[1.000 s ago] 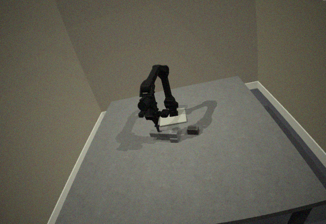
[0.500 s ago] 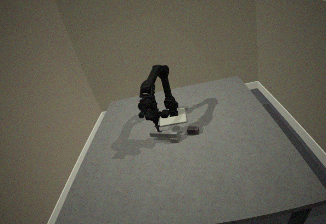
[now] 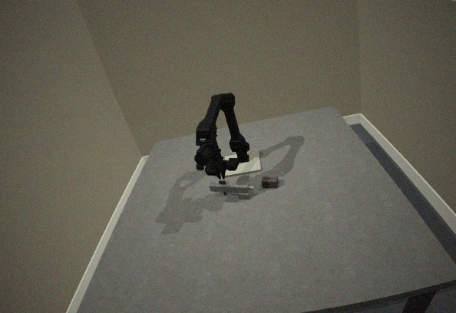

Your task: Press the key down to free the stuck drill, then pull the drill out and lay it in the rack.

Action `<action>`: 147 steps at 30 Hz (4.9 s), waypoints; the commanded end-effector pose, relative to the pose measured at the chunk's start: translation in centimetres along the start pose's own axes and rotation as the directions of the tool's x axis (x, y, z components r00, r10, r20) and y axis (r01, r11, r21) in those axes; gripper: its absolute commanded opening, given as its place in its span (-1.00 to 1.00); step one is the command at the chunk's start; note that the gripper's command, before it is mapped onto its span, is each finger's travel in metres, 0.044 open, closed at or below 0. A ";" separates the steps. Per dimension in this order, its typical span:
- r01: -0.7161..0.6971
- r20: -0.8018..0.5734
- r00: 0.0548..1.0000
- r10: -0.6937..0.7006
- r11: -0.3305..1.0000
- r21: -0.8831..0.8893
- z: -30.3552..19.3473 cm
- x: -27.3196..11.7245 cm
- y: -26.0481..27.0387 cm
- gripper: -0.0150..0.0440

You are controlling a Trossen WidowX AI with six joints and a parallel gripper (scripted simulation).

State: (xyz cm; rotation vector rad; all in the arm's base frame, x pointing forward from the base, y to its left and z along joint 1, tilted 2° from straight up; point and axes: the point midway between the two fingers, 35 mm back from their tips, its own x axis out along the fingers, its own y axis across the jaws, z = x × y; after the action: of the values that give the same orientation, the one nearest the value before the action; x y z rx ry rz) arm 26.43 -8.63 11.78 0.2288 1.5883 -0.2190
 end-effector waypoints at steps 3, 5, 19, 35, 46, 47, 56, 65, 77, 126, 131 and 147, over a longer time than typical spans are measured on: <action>0.002 0.017 1.000 -0.002 1.000 -0.002 0.7 -4.7 0.0 0.22; 0.002 0.017 1.000 -0.002 1.000 -0.002 0.7 -6.6 0.0 0.40; 0.017 0.021 1.000 0.006 0.379 -0.925 1.5 0.6 12.3 1.00; 0.017 0.017 1.000 0.014 -0.003 -1.000 0.6 2.8 16.0 1.00; 0.017 0.017 1.000 0.014 -0.003 -1.000 0.7 3.2 15.9 1.00; 0.017 0.017 1.000 0.014 -0.003 -1.000 0.7 3.4 15.9 1.00; 0.017 0.017 1.000 0.013 -0.003 -1.000 0.7 4.8 15.6 1.00; 0.017 0.017 1.000 0.013 -0.003 -1.000 0.7 6.3 15.2 1.00; 0.017 0.017 1.000 0.012 -0.003 -1.000 0.7 7.9 14.7 1.00; 0.017 0.017 1.000 0.016 -0.003 -1.000 0.7 7.6 18.0 -0.49; 0.017 0.017 1.000 0.016 -0.003 -1.000 0.7 7.6 18.8 -0.49; 0.020 0.020 1.000 0.016 -0.006 -1.000 0.7 7.6 18.8 0.58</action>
State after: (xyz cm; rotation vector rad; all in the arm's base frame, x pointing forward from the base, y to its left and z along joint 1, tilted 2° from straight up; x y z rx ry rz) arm 32.10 9.39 4.22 -0.9799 1.3217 1.0173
